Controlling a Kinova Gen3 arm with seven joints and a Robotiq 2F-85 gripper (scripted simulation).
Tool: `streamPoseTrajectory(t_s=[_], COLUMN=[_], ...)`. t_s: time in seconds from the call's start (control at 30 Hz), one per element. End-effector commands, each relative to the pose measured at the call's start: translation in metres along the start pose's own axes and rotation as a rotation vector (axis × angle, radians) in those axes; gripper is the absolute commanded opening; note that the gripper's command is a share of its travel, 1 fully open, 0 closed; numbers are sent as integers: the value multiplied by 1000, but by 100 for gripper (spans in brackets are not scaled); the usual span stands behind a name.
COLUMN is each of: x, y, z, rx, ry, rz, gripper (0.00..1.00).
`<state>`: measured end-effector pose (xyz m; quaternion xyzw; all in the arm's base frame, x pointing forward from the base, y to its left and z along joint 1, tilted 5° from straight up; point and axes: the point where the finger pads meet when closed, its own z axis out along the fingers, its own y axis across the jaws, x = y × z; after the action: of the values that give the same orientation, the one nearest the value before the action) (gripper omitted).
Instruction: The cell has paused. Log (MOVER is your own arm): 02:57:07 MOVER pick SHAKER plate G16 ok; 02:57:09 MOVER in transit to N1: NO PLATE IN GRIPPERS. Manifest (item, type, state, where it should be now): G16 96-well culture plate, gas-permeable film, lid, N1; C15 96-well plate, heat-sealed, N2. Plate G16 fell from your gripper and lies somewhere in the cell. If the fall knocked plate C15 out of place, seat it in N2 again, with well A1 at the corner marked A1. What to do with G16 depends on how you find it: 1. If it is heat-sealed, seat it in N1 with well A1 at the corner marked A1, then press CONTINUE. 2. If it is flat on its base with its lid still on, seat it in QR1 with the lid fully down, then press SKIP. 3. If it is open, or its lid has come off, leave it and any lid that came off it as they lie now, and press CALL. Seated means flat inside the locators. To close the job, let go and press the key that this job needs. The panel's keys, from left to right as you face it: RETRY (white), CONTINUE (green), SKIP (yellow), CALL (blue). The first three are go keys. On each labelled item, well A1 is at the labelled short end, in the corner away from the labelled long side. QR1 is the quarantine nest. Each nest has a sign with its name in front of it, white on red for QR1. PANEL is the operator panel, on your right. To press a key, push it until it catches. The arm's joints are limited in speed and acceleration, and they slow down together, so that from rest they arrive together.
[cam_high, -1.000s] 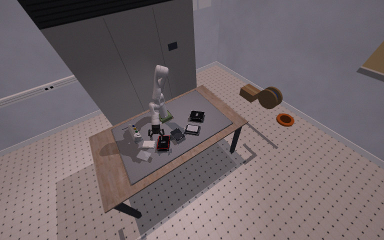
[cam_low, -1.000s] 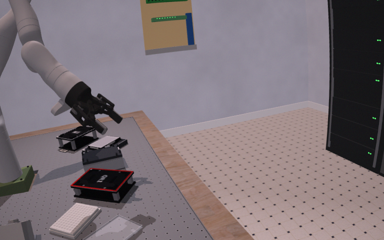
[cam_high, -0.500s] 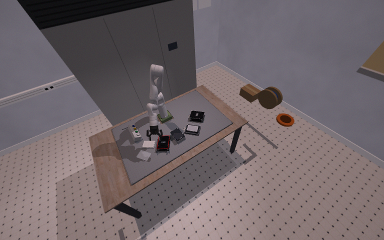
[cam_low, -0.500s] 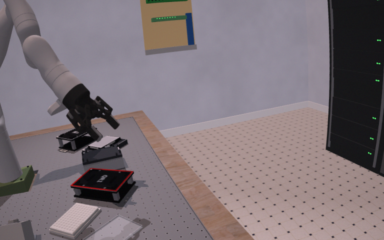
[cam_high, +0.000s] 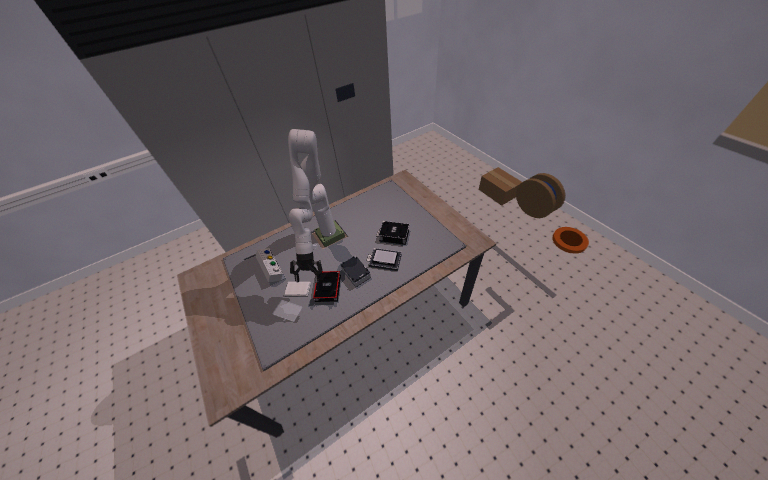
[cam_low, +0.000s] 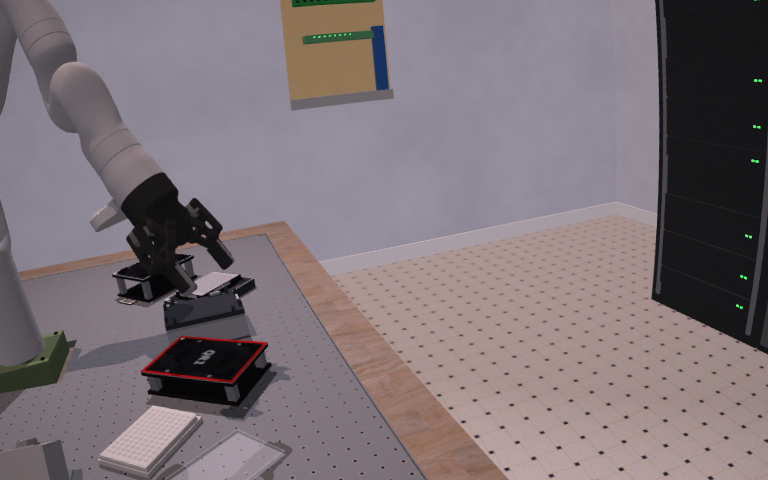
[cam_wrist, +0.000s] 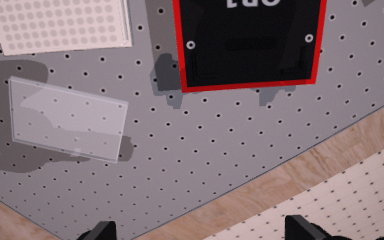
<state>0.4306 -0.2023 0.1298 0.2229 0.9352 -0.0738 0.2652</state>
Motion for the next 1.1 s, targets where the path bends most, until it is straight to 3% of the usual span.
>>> streamPoseTrajectory(t_s=[0.0,1.07], x=[-1,21], y=[-23,-75], z=[2,20], rx=[7,46], ry=[63,323], rz=[48,142], gripper=[100,100])
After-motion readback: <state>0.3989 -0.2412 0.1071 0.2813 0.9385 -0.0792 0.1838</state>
